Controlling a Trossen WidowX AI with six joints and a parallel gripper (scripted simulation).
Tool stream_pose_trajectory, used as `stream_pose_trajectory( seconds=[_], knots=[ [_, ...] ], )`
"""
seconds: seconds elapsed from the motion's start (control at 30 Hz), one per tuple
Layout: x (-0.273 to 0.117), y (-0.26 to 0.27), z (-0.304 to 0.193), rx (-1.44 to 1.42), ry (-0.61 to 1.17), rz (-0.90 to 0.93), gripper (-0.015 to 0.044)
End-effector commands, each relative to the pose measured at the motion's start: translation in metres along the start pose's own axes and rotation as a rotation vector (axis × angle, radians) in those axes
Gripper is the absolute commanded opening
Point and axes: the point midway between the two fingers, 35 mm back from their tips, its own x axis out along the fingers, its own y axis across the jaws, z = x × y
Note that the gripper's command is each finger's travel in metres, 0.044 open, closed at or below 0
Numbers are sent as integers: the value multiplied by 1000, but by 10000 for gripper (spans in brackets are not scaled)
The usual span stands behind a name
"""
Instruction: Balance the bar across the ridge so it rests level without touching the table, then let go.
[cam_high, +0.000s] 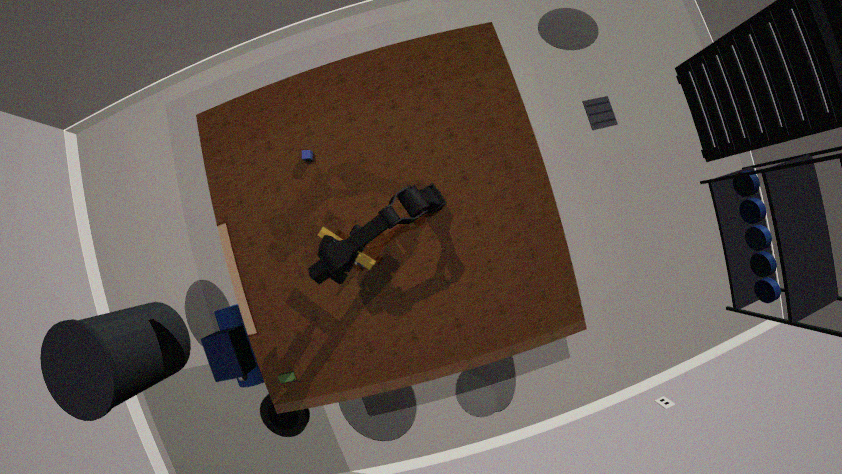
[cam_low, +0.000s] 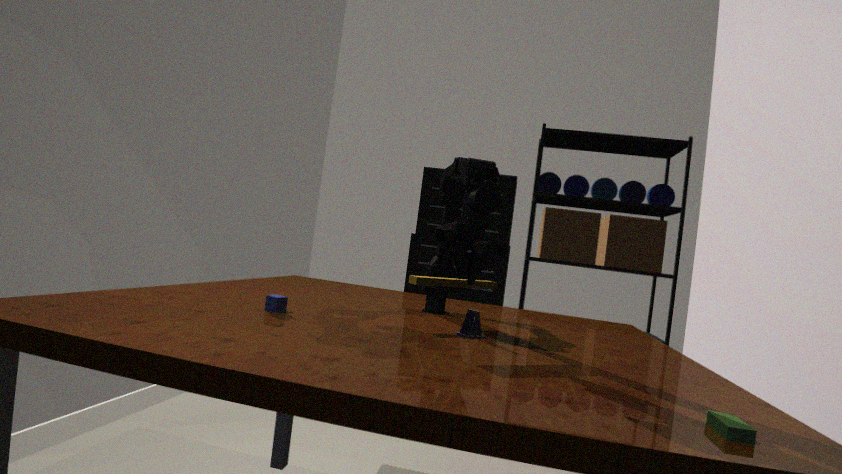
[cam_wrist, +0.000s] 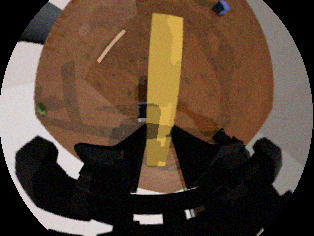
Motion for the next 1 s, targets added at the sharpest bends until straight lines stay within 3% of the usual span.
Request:
stream_pose_trajectory(
  seconds=[0.0,0.3,0.97],
  knots=[
    [-3,10,-15,-30,-1,9,0],
    [-3,21,-44,-91,2,10,0],
    [23,21,-45,-92,2,10,0]
  ],
)
